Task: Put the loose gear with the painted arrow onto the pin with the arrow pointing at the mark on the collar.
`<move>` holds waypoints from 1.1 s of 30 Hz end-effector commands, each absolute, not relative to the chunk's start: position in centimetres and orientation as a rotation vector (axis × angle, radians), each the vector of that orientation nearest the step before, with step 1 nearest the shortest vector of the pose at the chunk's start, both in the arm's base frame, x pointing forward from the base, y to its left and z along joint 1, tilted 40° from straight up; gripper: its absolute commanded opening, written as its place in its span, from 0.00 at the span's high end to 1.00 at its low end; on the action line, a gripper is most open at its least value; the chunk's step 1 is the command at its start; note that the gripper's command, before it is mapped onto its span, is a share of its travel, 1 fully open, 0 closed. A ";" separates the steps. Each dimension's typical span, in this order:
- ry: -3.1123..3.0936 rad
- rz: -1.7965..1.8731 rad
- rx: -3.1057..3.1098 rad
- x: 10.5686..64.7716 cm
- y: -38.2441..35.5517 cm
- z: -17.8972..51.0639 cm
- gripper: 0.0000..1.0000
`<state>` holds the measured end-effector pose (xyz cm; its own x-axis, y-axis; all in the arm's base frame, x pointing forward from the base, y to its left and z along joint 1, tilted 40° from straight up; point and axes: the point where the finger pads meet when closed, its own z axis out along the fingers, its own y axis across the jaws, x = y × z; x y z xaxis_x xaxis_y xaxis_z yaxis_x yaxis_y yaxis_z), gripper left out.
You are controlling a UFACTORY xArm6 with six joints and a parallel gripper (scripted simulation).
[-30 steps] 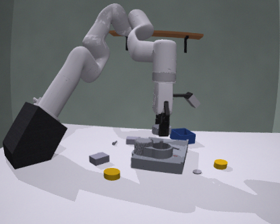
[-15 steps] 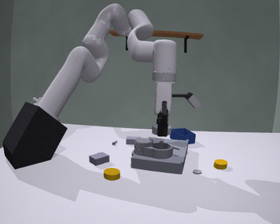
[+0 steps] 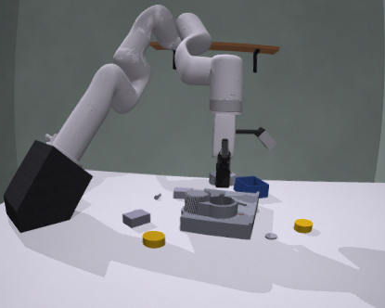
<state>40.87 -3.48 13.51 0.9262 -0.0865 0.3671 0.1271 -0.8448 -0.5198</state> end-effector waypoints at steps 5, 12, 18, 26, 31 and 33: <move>-0.020 -0.516 -2.525 41.0 -3.6 13.6 1.00; -0.019 -0.516 -2.525 41.0 -3.6 13.6 1.00; -0.019 -0.516 -2.525 41.0 -3.6 13.6 1.00; -0.019 -0.516 -2.525 41.0 -3.5 13.5 1.00; -0.019 -0.516 -2.525 41.2 -3.3 13.2 1.00; -0.019 -0.516 -2.525 41.3 -3.2 12.9 1.00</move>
<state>41.07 -3.29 13.20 0.9270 -0.0931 0.3634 0.1200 -0.8443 -0.5223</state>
